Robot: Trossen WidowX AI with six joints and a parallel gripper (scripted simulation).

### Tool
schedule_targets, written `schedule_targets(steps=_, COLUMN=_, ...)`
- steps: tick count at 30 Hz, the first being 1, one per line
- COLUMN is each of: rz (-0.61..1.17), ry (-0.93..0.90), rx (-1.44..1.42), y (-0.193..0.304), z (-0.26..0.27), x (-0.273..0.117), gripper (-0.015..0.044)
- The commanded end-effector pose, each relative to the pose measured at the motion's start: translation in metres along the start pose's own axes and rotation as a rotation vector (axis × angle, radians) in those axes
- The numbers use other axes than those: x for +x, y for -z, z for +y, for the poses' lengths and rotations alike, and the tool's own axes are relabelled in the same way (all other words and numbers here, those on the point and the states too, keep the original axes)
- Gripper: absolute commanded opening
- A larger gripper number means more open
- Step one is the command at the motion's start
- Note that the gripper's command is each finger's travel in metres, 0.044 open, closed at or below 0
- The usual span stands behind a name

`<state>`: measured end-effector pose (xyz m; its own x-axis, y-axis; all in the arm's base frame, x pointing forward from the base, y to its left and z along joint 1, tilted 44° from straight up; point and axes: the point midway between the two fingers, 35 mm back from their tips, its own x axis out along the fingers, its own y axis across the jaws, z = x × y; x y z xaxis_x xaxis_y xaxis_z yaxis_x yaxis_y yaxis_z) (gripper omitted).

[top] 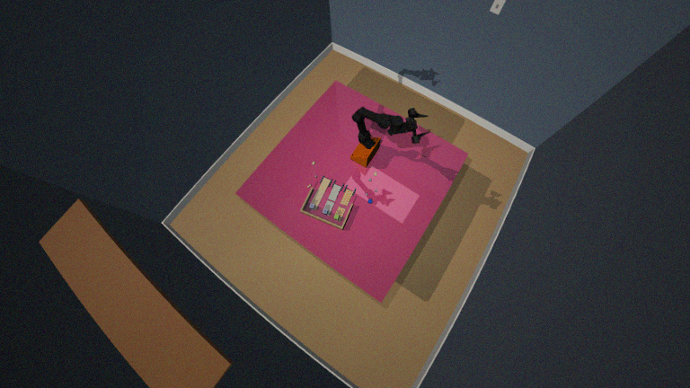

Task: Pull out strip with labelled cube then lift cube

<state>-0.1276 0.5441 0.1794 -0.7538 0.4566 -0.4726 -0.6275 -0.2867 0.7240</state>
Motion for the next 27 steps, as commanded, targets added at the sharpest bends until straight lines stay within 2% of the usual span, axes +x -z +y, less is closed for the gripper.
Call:
schedule_targets(steps=1, rz=-0.005, ry=0.008, rx=-0.001, y=0.000, z=-0.002, x=-0.001, gripper=0.0400)
schedule_targets(steps=6, rz=-0.130, ry=0.232, rx=-0.031, y=-0.007, z=-0.060, x=-0.044, gripper=0.0400)
schedule_targets(steps=14, rz=-0.304, ry=0.672, rx=-0.053, y=0.008, z=-0.155, x=-0.142, gripper=0.0400)
schedule_targets(steps=20, rz=-0.380, ry=1.019, rx=-0.035, y=0.046, z=-0.207, x=-0.227, gripper=0.0400)
schedule_targets(steps=27, rz=-0.408, ry=1.427, rx=0.033, y=0.116, z=-0.241, x=-0.325, gripper=0.0400)
